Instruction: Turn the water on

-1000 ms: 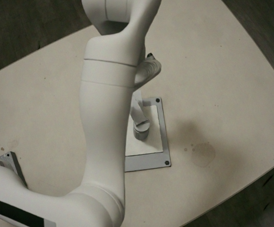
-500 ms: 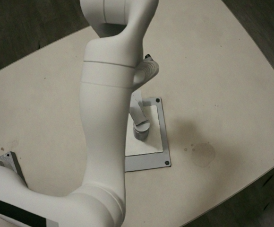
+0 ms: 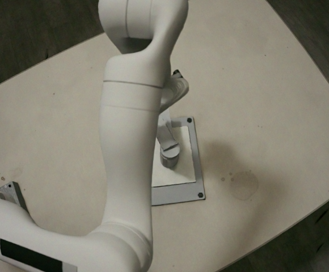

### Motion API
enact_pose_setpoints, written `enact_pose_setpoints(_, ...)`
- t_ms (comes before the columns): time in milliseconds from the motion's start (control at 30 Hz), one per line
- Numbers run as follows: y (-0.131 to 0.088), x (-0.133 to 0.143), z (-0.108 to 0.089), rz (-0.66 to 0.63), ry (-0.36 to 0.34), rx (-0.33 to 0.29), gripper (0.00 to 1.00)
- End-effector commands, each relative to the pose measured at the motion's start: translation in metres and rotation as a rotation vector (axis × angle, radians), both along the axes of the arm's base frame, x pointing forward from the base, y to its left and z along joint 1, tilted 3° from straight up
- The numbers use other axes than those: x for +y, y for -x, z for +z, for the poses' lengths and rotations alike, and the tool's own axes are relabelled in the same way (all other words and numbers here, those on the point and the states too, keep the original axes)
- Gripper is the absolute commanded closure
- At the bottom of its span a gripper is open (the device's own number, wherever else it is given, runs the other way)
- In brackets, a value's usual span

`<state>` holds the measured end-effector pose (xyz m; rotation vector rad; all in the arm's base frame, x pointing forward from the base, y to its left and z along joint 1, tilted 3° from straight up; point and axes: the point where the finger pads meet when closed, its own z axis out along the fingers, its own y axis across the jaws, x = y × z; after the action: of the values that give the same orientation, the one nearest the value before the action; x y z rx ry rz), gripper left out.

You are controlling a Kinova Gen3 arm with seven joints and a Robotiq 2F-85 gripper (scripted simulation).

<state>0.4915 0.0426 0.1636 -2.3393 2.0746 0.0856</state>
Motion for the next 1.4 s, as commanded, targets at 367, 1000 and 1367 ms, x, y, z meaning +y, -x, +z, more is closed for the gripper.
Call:
enact_pose_setpoints(367,-0.001,0.0,-0.021,-0.012,-0.004,-0.002,0.25)
enact_pose_setpoints(1000,-0.001,0.0,-0.027,-0.015,-0.005,-0.003,0.25)
enact_pose_setpoints(1367,-0.001,0.0,-0.027,-0.015,-0.005,-0.003,0.25)
